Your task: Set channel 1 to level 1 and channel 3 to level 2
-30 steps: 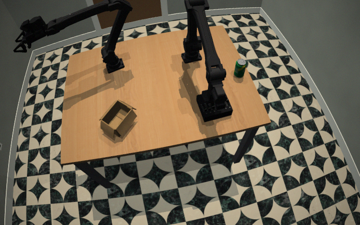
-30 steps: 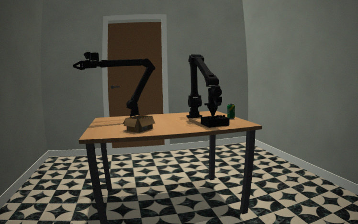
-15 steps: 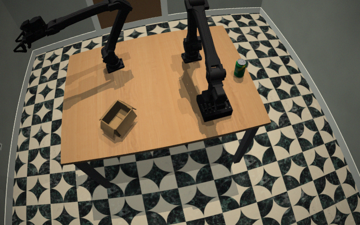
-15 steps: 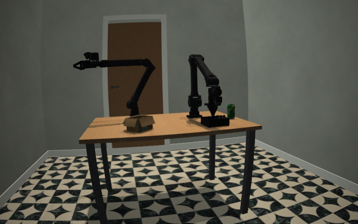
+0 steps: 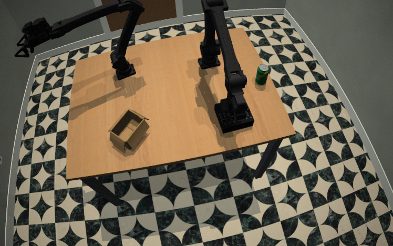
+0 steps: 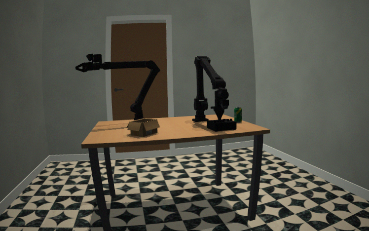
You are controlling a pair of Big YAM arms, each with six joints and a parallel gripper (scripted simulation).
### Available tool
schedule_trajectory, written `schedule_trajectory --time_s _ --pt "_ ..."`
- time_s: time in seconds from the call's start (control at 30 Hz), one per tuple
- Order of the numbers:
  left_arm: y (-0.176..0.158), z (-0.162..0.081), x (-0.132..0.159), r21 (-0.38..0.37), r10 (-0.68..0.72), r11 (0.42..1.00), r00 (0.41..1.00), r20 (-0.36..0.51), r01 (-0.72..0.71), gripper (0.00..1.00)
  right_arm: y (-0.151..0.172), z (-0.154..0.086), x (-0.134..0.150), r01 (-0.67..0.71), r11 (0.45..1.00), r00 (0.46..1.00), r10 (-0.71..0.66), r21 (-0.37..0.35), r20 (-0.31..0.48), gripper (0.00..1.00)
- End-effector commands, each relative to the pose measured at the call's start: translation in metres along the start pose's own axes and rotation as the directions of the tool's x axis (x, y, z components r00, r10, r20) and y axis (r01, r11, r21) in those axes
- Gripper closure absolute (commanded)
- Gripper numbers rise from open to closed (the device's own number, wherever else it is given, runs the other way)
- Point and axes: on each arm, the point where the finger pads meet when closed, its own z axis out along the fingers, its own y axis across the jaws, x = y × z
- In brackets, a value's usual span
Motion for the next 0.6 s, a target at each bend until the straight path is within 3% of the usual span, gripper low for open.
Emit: schedule_trajectory --time_s 0.0,0.57 --pt "0.002 -0.005 -0.021 0.003 0.000 1.000 1.000 0.020 0.000 1.00 -0.003 -0.001 -0.024 -0.009 1.000 0.998 0.008 0.003 0.059 0.00" --pt "0.002 0.011 0.004 0.001 0.000 1.000 1.000 -0.020 0.000 1.00 -0.003 -0.001 -0.024 -0.009 1.000 0.998 0.008 0.003 0.059 0.00"
